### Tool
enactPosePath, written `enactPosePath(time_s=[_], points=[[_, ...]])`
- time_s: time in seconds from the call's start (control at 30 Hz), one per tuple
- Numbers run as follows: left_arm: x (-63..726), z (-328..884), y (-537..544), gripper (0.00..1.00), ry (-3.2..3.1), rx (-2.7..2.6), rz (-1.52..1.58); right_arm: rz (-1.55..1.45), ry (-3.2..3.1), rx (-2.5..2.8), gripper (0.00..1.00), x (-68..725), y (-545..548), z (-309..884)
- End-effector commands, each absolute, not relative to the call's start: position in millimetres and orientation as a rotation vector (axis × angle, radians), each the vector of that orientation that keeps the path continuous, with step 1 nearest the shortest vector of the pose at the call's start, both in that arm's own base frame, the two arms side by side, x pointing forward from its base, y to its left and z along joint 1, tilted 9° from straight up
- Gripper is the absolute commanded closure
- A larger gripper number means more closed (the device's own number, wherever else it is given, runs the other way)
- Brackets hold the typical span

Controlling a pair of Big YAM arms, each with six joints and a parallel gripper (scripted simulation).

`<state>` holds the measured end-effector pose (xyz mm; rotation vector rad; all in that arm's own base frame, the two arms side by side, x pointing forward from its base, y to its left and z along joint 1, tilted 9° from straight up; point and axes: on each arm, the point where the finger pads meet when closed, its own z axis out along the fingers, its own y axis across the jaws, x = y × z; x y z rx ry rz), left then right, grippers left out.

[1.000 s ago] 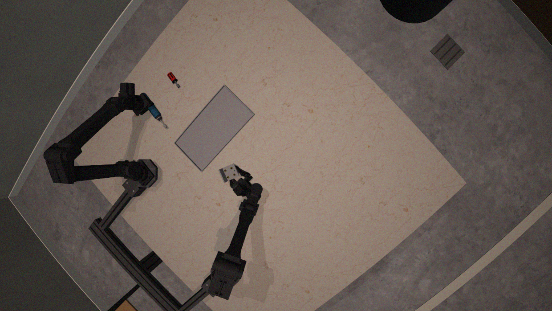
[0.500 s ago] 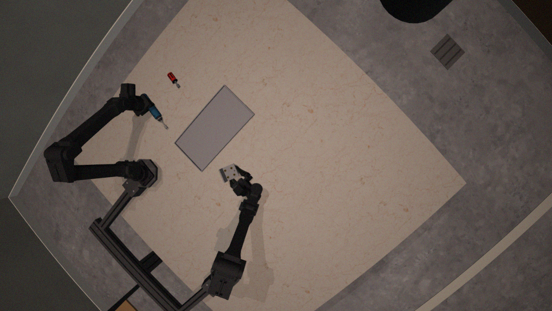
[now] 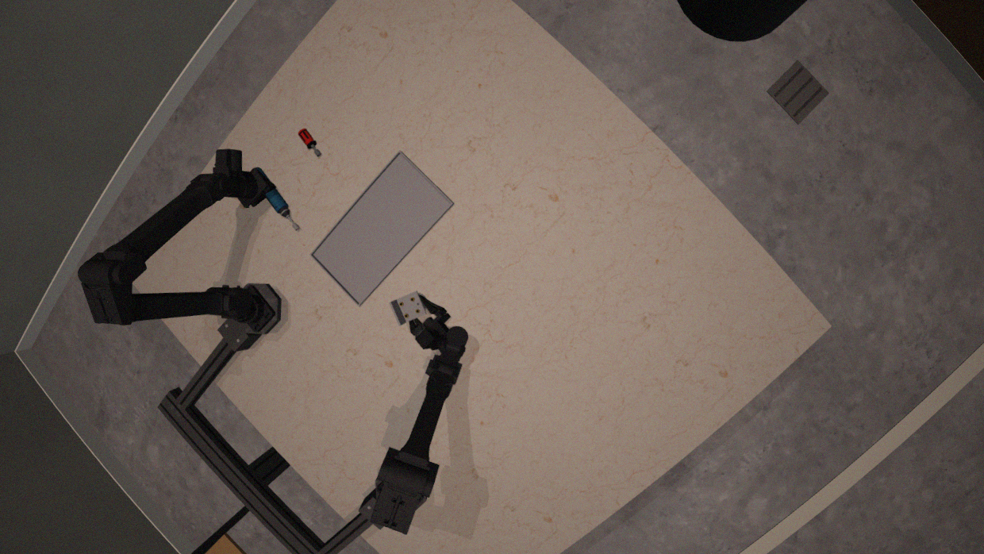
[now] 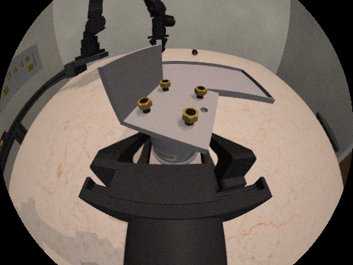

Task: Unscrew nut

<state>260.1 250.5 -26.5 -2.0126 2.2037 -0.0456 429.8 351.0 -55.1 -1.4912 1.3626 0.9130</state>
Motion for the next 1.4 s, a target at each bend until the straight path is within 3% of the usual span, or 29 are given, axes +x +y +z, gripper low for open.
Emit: enactPosePath(time_s=[0.0, 1.37], points=[[260.0, -32.9, 245.3, 0.58, 2.208, -2.029, -0.047, 0.900, 1.337, -1.490, 0.41, 435.3, 355.1, -47.5], [263.9, -25.0, 253.4, 0.58, 2.192, -2.008, -0.044, 0.900, 1.337, -1.490, 0.41, 435.3, 355.1, -47.5]])
